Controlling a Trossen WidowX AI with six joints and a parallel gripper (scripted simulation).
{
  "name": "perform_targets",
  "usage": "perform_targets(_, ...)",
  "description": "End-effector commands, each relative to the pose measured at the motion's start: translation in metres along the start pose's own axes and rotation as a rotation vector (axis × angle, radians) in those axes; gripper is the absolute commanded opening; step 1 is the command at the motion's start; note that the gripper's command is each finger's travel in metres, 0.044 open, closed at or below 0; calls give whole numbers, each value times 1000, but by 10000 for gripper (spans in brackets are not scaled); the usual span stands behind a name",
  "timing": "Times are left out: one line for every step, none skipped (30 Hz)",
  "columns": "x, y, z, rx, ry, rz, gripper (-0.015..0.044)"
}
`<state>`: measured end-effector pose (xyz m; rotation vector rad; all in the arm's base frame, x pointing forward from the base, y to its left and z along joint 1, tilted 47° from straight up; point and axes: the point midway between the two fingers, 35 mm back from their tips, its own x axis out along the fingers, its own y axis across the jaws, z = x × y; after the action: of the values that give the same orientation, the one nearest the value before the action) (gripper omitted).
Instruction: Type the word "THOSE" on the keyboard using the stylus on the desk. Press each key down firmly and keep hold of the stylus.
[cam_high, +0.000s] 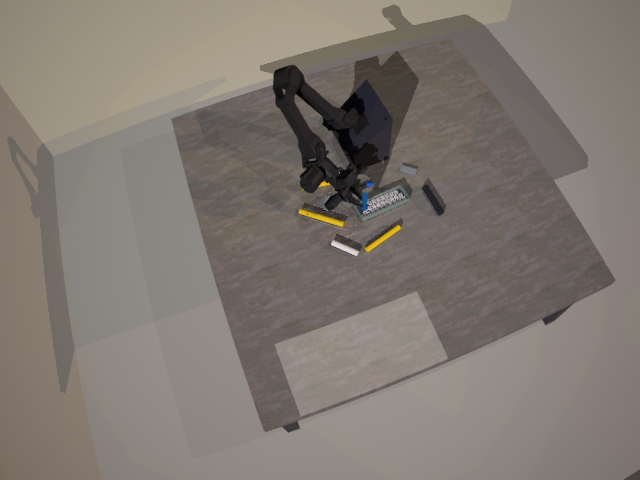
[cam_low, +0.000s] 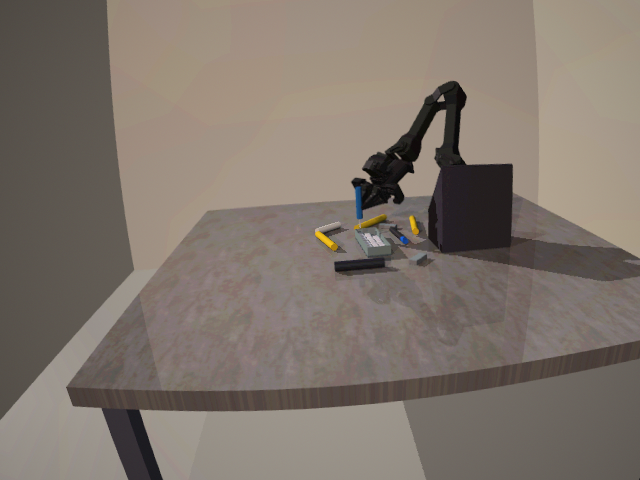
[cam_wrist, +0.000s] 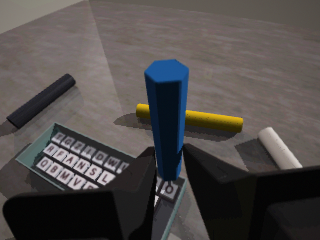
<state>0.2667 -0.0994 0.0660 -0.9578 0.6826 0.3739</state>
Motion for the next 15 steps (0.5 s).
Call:
perform_targets(0, 1, 0, -3, -5, 3, 0)
perform_targets(0, 1, 0, -3, -5, 3, 0)
perform_targets(0, 1, 0, -3, -5, 3, 0)
perform_targets(0, 1, 0, -3, -5, 3, 0)
perform_targets(1, 1, 1, -3, -5, 3, 26)
perform_targets(2, 1, 1, -3, -5, 4, 53)
perform_targets(2, 1, 1, -3, -5, 4, 79)
perform_targets(2, 1, 1, -3, -5, 4, 81)
perform_targets(2, 1, 1, -3, -5, 4, 81)
perform_targets(2, 1, 1, -3, -5, 4, 81)
perform_targets(2, 1, 1, -3, -5, 4, 81)
perform_targets(2, 1, 1, -3, -5, 4, 81)
perform_targets(2, 1, 1, -3, -5, 4, 81)
perform_targets(2, 1, 1, -3, -5, 4, 81)
perform_targets(2, 1, 1, -3, -5, 4, 81)
